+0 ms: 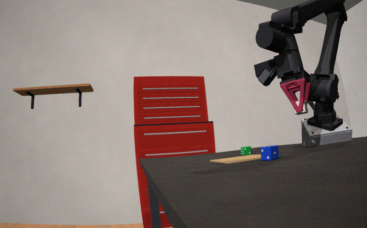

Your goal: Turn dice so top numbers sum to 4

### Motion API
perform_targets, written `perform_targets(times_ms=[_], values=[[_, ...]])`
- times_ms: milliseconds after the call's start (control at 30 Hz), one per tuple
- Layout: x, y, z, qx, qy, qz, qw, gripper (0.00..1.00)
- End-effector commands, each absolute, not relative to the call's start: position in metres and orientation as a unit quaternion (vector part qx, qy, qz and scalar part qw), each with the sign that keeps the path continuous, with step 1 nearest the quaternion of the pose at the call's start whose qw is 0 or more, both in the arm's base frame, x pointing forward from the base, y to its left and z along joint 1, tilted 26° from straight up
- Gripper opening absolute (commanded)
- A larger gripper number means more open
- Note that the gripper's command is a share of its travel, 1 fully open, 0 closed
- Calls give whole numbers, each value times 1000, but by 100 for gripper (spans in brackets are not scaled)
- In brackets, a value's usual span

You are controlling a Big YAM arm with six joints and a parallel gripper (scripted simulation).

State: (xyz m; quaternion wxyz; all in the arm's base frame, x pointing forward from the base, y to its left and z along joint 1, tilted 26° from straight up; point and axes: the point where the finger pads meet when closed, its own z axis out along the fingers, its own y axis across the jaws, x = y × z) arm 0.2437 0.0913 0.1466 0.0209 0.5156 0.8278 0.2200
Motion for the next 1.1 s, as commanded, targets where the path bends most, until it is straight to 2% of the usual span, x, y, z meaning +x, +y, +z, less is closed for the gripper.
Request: perform_targets(times_ms=[0, 1067], values=[[263, 95, 181, 503, 826, 249, 54, 26], [269, 87, 175, 515, 821, 242, 47, 26]])
